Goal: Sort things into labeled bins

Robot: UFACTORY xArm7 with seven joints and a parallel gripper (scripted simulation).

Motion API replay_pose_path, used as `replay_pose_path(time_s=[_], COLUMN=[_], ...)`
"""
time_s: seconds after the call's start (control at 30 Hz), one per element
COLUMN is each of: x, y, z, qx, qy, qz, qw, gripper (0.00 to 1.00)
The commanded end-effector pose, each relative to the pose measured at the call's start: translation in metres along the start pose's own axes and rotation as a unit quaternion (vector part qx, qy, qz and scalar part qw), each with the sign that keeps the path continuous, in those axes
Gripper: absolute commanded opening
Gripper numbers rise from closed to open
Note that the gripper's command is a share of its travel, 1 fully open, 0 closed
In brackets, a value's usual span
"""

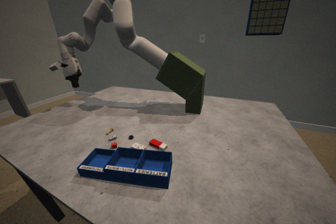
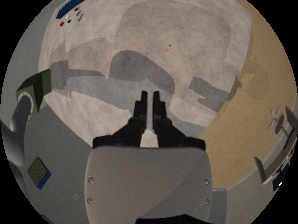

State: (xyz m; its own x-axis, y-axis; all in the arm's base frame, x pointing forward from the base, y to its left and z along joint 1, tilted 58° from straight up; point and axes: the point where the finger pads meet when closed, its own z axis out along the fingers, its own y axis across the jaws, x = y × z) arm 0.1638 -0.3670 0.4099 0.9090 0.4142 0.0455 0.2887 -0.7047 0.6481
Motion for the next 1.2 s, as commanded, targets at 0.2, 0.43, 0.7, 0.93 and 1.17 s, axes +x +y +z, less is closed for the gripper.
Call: replay_pose_path(time_s=[0.2, 0.43, 0.7, 0.93, 1.17], x=[0.048, 0.087, 0.119, 0.150, 0.187], y=[-0.009, -0.022, -0.036, -0.052, -0.075], z=[0.011, 0.018, 0.022, 0.025, 0.026], qx=[0.035, 0.062, 0.089, 0.116, 0.165], qy=[0.016, 0.023, 0.028, 0.030, 0.025], qz=[0.030, 0.050, 0.068, 0.086, 0.115], qw=[0.999, 0.997, 0.993, 0.989, 0.979], gripper=[0.07, 0.07, 0.07, 0.07, 0.07])
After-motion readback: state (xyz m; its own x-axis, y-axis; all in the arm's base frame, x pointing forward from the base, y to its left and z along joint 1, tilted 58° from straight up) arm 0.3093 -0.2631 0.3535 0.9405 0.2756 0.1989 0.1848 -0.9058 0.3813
